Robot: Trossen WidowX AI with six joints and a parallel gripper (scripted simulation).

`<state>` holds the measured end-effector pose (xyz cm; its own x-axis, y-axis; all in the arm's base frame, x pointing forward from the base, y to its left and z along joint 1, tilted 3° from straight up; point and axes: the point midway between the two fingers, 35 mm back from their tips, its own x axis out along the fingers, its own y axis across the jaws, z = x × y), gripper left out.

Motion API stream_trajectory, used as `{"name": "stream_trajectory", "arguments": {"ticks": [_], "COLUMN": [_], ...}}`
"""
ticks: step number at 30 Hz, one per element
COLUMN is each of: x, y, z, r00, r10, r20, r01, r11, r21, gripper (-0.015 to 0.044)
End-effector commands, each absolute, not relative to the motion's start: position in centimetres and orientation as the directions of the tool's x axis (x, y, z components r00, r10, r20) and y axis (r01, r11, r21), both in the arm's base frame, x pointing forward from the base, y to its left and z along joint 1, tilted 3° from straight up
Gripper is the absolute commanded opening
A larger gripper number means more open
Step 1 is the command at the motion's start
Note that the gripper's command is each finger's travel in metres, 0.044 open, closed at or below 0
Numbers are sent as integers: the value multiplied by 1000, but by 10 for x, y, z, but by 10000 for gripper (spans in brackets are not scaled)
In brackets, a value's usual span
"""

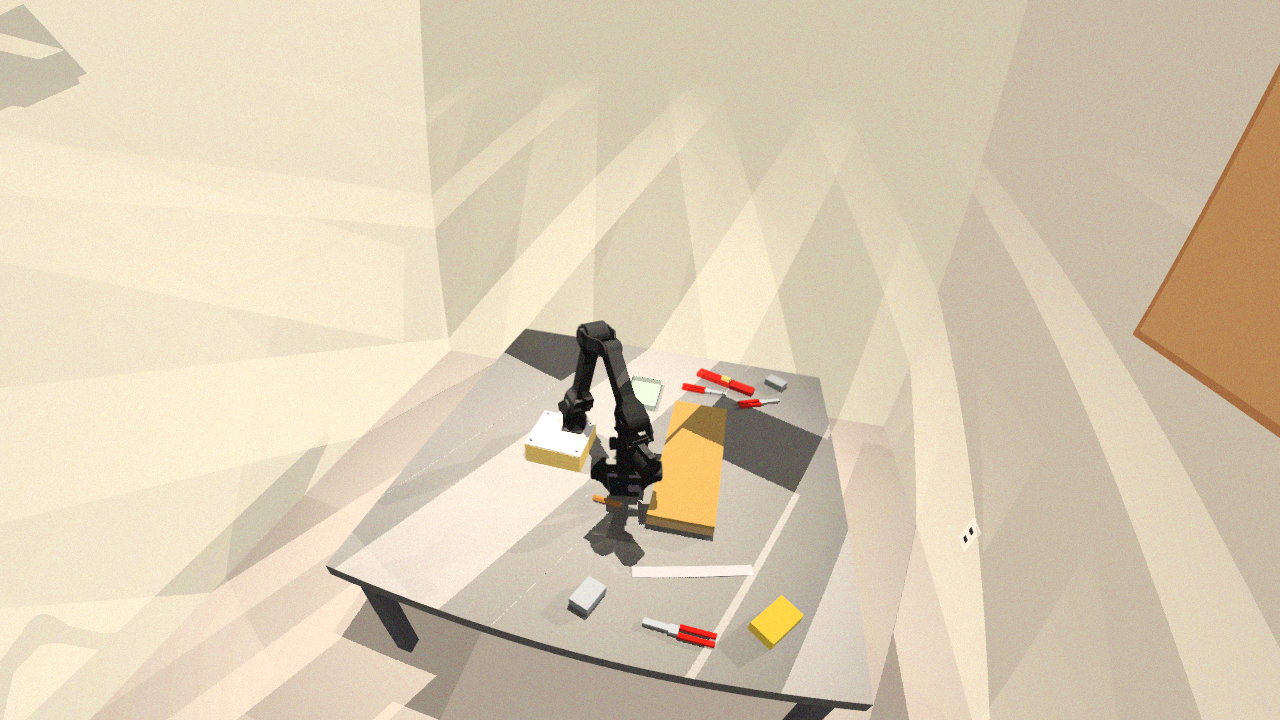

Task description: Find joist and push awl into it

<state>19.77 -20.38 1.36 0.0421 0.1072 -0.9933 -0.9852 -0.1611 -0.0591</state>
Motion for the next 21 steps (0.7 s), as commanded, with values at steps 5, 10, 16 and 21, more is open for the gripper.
{"name": "stream_trajectory", "arguments": {"ticks": [5,10,16,21], "x": [197,197,197,197], "y": [-201,-201,-201,-201], "z": [-1,-1,-1,0], "r00": [36,36,36,36], "r10": [121,121,121,121], "r20": [-992,-992,-992,-992], "r01": [-986,-986,-986,-986], "r11": [-160,-160,-160,-160], "r21": [-55,-55,-55,-55], "gripper": [440,407,367,314]}}
